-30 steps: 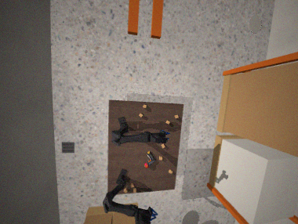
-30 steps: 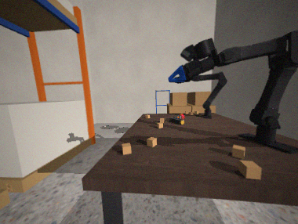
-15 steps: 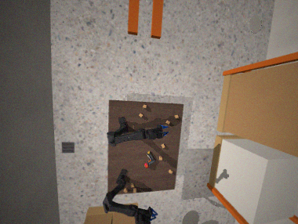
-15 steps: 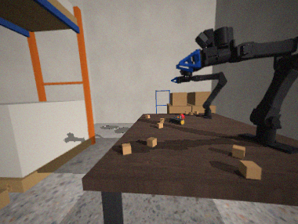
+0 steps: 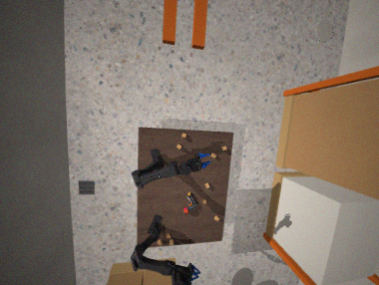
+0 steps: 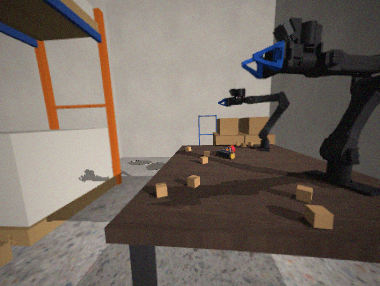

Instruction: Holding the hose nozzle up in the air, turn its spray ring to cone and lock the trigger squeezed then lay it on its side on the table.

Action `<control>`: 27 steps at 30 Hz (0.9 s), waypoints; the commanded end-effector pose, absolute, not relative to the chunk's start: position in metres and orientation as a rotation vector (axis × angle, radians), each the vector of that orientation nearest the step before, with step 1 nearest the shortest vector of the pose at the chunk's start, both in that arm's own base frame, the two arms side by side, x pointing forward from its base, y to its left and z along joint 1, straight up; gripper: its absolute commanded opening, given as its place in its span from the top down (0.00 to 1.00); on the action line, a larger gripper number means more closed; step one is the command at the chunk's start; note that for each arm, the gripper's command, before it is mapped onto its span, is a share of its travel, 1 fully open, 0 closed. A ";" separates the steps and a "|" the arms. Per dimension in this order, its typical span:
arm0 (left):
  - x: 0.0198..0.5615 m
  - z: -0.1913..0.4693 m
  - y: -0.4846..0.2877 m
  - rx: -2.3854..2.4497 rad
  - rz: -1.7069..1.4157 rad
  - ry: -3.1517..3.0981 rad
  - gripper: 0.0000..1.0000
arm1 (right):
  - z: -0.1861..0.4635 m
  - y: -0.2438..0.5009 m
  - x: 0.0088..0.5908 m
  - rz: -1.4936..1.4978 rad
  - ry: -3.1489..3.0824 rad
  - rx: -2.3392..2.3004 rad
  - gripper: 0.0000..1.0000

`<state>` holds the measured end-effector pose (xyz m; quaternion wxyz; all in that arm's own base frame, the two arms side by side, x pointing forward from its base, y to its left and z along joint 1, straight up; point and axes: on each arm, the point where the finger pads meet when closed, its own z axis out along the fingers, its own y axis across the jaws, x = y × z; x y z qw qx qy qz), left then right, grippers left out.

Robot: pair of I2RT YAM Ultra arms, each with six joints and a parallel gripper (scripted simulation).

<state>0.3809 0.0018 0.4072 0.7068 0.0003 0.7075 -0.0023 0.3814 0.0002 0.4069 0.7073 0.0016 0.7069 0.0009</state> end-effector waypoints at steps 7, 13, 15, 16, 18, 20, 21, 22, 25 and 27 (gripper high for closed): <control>0.370 0.438 0.003 -0.010 -0.007 1.493 0.49 | 0.446 -0.001 0.372 -0.006 1.476 0.005 0.63; 0.380 0.420 0.002 -0.012 -0.008 1.544 0.49 | 0.447 -0.004 0.372 -0.011 1.475 0.010 0.63; 0.380 0.416 0.004 -0.015 -0.006 1.551 0.49 | 0.447 -0.005 0.372 -0.012 1.475 0.012 0.63; 0.378 0.416 0.003 -0.014 -0.006 1.550 0.49 | 0.447 -0.005 0.372 -0.012 1.475 0.012 0.63; 0.380 0.410 0.003 -0.014 -0.007 1.563 0.49 | 0.447 -0.005 0.372 -0.011 1.475 0.011 0.63; 0.383 0.402 0.002 -0.013 -0.008 1.582 0.49 | 0.447 -0.005 0.372 -0.011 1.475 0.011 0.63; 0.383 0.402 0.002 -0.013 -0.008 1.582 0.49 | 0.447 -0.005 0.372 -0.011 1.475 0.011 0.63; 0.383 0.402 0.002 -0.013 -0.008 1.582 0.49 | 0.447 -0.005 0.372 -0.011 1.475 0.011 0.63; 0.373 0.422 0.002 -0.011 -0.010 1.530 0.49 | 0.447 -0.006 0.372 -0.011 1.475 0.012 0.63; 0.372 0.427 0.002 -0.010 -0.010 1.515 0.49 | 0.447 -0.002 0.372 -0.003 1.474 0.005 0.63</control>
